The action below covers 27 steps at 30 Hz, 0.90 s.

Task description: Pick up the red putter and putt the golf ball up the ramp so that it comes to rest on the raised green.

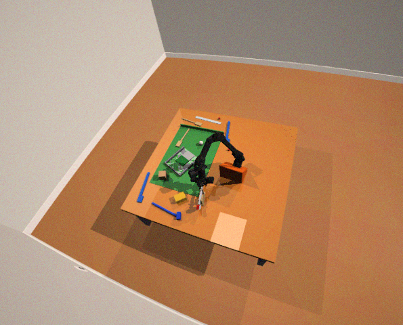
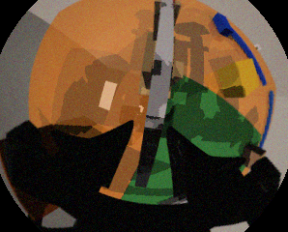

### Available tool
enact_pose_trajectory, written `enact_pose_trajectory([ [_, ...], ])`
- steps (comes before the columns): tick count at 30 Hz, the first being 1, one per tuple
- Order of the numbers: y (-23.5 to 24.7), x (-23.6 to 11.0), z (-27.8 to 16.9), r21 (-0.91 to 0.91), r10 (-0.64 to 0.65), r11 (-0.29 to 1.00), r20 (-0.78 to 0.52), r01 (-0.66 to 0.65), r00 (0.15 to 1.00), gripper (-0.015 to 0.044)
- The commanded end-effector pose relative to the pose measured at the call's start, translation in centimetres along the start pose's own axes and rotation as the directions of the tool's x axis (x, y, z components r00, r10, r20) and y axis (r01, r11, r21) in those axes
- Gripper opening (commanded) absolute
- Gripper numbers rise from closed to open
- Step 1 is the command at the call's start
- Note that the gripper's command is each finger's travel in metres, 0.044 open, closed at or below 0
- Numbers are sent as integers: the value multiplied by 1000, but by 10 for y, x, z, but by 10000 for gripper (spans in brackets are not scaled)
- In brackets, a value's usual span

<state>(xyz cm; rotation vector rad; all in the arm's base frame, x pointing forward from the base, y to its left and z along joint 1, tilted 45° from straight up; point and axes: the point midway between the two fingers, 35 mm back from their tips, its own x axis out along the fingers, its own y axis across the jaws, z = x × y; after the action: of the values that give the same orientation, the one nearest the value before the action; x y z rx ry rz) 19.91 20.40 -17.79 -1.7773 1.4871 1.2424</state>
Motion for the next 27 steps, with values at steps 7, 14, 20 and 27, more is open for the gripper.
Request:
enact_pose_trajectory([
  [7, 0, -1, 0, 0, -1, 1000, 1, 1, 1000, 26],
  [14, -2, -10, 4, 0, -1, 1000, 1, 1, 1000, 0],
  [20, -4, -43, 15, 0, 0, 1000, 3, 0, 1000, 0],
  [27, -1, -88, 26, -1, 1, 1000, 4, -1, 1000, 0],
])
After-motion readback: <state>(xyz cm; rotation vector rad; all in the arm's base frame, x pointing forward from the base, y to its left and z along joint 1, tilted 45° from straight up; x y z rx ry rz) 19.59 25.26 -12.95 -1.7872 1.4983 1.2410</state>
